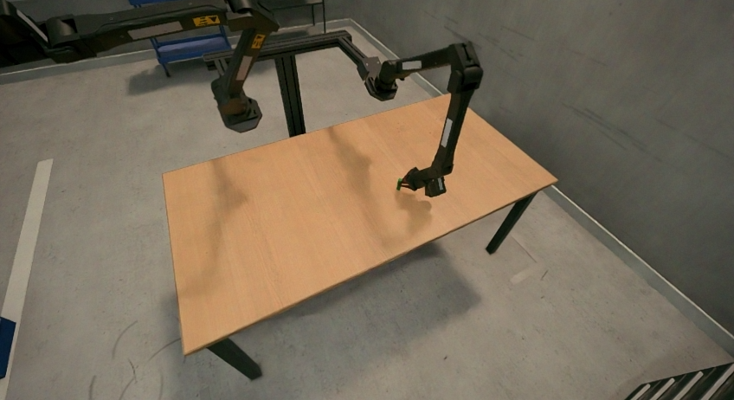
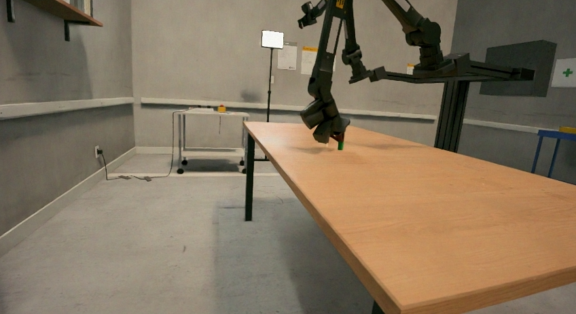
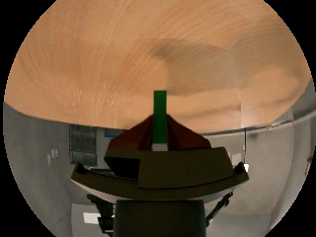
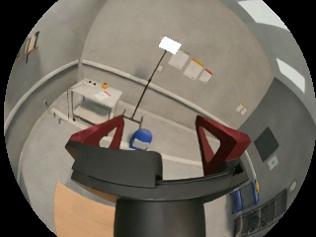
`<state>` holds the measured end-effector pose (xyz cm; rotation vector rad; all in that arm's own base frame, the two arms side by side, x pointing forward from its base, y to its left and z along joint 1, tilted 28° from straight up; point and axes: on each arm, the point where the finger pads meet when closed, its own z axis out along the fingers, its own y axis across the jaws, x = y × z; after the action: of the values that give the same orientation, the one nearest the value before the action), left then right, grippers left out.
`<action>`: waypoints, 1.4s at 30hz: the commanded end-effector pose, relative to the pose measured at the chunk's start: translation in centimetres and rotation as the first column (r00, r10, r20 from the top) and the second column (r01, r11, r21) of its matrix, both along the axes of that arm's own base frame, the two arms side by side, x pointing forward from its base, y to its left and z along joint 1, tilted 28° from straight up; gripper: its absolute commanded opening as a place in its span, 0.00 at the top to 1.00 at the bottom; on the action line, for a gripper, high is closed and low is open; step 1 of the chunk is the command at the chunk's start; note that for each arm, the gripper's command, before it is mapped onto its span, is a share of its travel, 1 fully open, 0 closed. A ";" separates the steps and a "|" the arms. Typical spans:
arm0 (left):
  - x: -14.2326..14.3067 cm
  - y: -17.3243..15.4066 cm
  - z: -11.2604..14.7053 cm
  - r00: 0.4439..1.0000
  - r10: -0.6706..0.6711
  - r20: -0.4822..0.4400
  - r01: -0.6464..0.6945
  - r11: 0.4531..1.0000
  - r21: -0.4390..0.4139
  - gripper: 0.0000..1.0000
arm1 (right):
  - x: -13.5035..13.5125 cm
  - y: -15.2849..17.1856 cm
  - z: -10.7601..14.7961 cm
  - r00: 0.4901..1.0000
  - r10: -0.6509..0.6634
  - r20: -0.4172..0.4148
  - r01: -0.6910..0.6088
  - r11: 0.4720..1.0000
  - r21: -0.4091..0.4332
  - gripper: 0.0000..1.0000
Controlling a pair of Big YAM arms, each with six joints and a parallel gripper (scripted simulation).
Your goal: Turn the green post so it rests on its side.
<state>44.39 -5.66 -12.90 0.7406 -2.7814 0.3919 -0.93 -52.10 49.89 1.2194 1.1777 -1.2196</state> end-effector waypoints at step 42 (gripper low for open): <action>-0.8 -0.8 2.6 1.000 -0.004 0.004 0.004 1.000 -0.002 0.87 | -0.4 0.5 3.9 1.000 -0.006 -0.016 0.006 0.998 -0.058 0.00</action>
<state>43.54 -5.71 -10.90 0.7442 -2.7858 0.3941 -0.93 -52.10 49.89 1.2194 1.1777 -1.2196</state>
